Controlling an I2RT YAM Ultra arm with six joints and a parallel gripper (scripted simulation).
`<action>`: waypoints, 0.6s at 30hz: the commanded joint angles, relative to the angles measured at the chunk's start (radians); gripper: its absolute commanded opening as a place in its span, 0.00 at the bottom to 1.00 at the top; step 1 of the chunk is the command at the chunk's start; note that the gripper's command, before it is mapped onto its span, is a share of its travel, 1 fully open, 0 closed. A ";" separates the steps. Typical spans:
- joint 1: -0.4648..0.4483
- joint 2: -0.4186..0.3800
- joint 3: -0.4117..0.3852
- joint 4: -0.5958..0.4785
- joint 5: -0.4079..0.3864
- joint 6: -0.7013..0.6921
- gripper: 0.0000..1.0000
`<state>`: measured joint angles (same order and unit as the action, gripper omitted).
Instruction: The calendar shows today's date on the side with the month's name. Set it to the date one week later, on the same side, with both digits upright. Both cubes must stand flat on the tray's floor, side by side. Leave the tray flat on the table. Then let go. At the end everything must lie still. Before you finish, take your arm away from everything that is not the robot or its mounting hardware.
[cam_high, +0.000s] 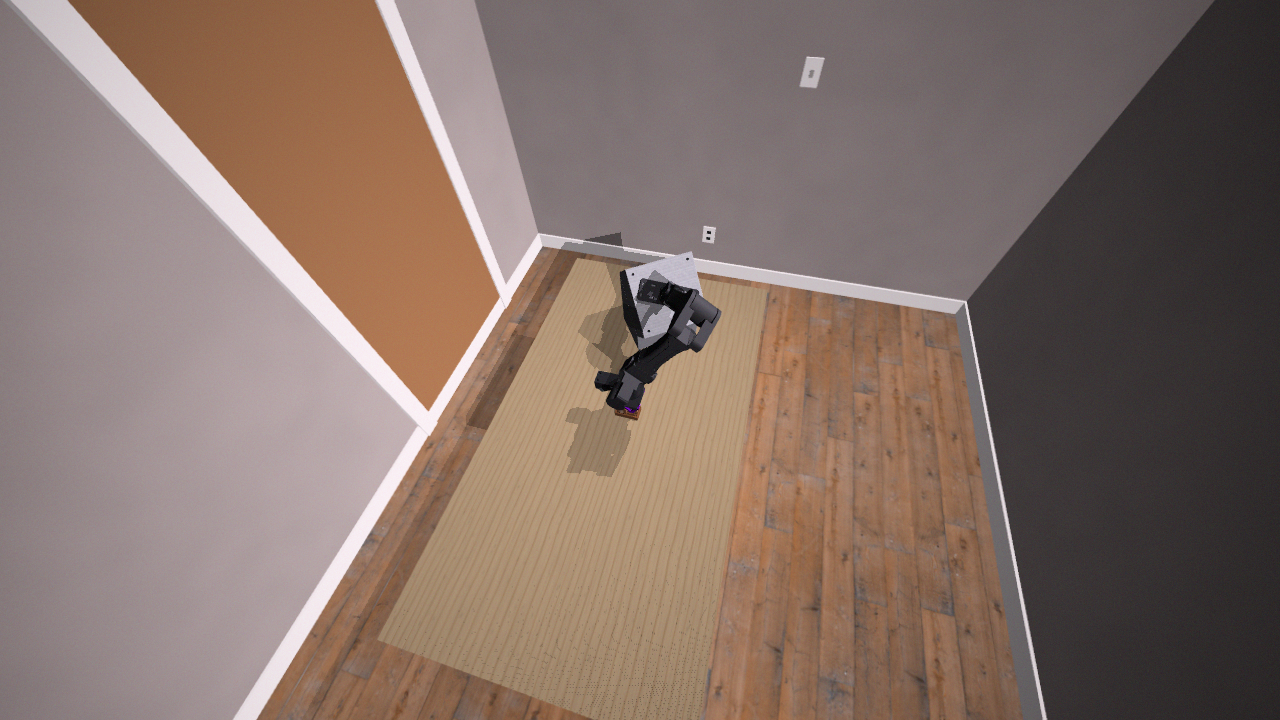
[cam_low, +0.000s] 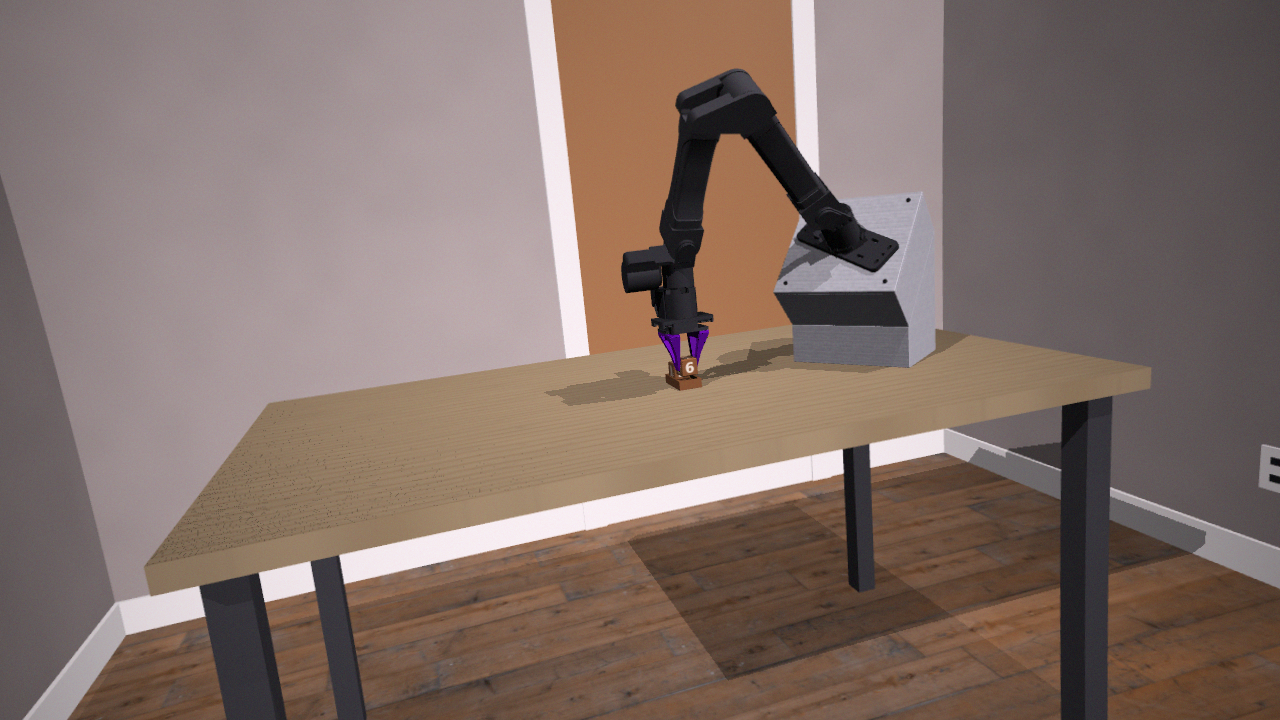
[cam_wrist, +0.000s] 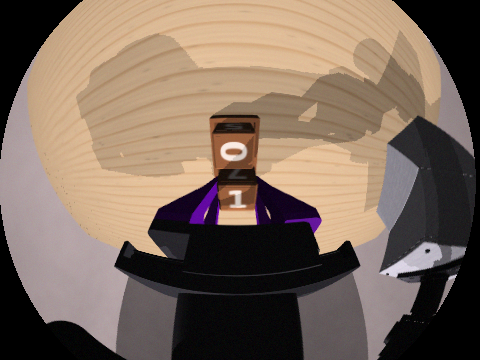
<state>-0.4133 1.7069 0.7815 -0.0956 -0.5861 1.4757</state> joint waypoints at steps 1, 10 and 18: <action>-0.003 -0.002 0.003 0.011 0.014 0.008 0.27; 0.001 0.004 0.004 0.020 0.016 0.012 0.27; 0.001 0.005 0.004 0.020 0.016 0.012 0.27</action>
<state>-0.4088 1.7164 0.7822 -0.0765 -0.5808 1.4857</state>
